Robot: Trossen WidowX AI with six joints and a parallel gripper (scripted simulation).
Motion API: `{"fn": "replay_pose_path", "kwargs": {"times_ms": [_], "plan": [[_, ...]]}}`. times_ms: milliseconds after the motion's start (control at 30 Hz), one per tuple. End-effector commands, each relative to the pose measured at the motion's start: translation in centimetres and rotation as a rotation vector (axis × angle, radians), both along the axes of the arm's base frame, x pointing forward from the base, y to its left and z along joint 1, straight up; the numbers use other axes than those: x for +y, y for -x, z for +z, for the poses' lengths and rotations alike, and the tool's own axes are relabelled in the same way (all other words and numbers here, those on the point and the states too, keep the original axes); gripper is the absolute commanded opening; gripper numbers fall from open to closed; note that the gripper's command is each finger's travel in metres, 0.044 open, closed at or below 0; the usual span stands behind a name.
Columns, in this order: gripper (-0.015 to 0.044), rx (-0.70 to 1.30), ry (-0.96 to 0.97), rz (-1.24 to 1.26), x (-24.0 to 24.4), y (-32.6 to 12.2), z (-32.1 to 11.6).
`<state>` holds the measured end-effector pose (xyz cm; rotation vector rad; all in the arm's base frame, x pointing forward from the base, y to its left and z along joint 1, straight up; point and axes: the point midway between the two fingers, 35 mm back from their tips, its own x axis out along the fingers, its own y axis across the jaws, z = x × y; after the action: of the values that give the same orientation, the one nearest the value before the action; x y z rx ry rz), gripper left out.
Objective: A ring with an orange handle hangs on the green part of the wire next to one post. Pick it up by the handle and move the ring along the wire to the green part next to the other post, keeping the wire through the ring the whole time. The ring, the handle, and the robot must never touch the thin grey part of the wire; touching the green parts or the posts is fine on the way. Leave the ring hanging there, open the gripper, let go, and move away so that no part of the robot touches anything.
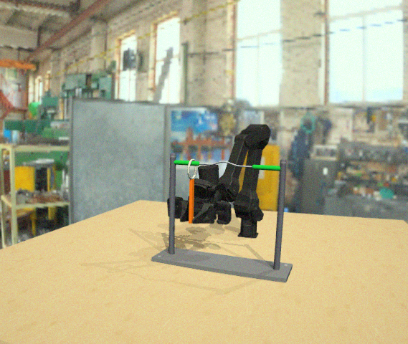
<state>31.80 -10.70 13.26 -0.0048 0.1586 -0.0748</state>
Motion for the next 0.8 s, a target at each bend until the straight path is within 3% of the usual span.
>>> {"fn": "replay_pose_path", "kwargs": {"times_ms": [0, 67, 467, 767], "plan": [[0.0160, -0.002, -0.002, -0.003, -0.05, -0.02, 0.04], [0.0160, -0.002, -0.002, -0.003, -0.05, -0.02, 0.04], [-0.0150, 0.000, 0.000, 0.000, 0.00, 0.00, 0.00], [-0.0150, 0.000, 0.000, 0.000, 0.00, 0.00, 0.00]]}}
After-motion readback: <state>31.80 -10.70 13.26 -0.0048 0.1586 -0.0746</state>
